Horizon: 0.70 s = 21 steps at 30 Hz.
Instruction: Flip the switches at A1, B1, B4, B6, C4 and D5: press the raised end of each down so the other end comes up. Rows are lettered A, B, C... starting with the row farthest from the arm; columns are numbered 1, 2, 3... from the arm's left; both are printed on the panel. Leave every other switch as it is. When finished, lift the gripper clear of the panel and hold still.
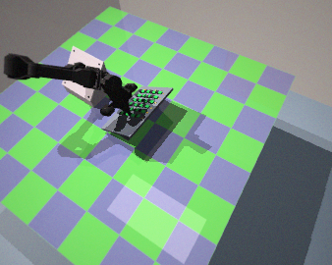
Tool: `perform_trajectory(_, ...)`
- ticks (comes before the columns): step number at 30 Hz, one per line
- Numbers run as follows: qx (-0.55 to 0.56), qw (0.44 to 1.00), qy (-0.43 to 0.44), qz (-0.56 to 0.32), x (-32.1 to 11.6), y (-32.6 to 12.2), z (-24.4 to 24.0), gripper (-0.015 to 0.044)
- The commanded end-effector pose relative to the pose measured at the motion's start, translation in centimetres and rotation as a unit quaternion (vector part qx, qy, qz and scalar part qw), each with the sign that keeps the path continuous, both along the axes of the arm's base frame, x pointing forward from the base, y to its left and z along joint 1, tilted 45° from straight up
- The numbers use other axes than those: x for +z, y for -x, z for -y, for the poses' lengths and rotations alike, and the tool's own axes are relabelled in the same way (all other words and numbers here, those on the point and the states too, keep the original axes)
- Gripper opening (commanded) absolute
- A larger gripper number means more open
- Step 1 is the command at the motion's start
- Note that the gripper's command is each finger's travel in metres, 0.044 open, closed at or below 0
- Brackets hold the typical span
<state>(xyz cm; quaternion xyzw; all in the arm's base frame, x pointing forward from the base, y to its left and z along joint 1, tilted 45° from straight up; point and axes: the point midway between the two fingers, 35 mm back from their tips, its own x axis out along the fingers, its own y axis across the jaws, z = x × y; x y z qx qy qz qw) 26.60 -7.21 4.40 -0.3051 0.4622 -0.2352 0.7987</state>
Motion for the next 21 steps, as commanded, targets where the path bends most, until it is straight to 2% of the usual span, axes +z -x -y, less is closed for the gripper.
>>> perform_trajectory(1,0.002,1.0,0.0,-0.002,-0.1,-0.02,-0.01,0.0)
perform_trajectory(21,0.002,1.0,0.0,-0.002,-0.26,-0.14,0.17,0.0)
